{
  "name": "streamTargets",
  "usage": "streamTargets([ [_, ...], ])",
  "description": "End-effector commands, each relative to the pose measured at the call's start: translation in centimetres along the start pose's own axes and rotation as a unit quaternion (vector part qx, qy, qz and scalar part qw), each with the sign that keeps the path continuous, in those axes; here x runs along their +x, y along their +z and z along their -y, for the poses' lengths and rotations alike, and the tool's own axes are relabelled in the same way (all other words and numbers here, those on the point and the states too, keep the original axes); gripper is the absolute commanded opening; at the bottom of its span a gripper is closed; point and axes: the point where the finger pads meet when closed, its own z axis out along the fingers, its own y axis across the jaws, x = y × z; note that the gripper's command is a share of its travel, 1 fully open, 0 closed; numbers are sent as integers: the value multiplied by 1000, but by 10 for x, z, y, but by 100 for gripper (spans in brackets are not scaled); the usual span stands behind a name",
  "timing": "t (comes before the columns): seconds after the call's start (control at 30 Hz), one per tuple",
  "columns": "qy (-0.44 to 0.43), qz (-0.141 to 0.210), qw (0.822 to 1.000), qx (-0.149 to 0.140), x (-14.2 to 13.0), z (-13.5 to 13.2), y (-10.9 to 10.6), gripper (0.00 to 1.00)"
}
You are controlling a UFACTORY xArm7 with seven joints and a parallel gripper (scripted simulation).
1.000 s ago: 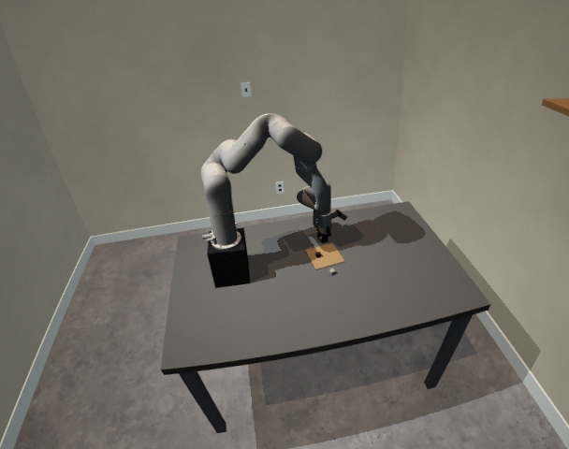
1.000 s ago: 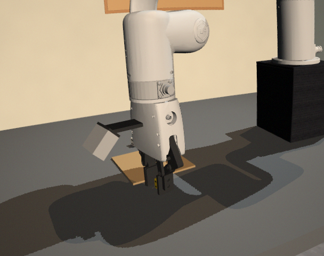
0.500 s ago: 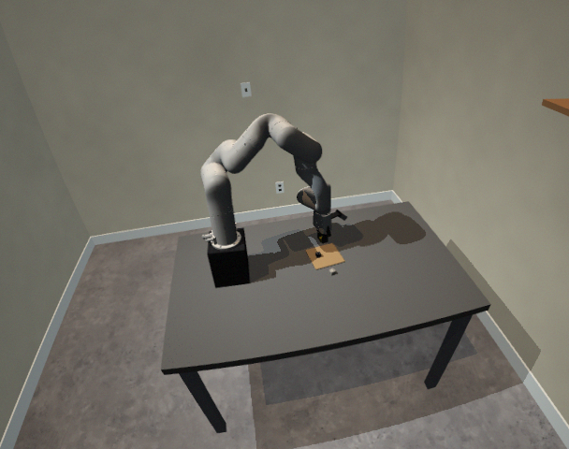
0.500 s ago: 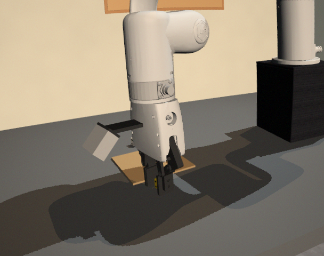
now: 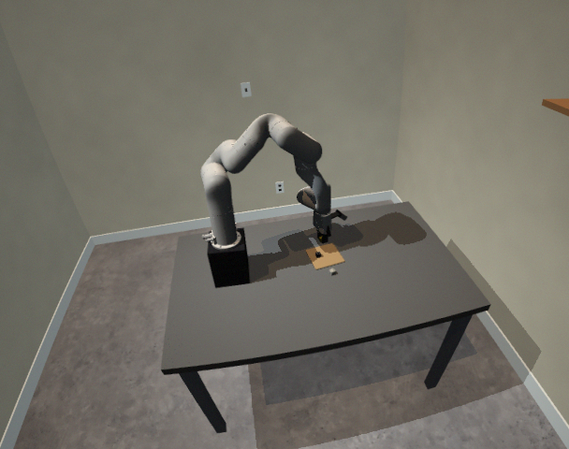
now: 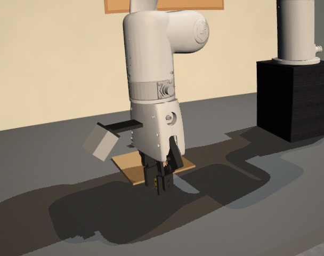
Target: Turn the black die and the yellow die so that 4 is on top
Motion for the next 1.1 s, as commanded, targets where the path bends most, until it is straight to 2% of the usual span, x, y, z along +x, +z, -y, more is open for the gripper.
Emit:
streamTargets([
  [0.0, 0, -2, 1000, 0, 2, 0, -1, 36],
  [0.1, 0, -2, 1000, 0, 2, 0, -1, 36],
  [0.13, 0, -2, 1000, 0, 2, 0, -1, 15],
  [1.07, 0, -2, 1000, 0, 2, 0, -1, 15],
])
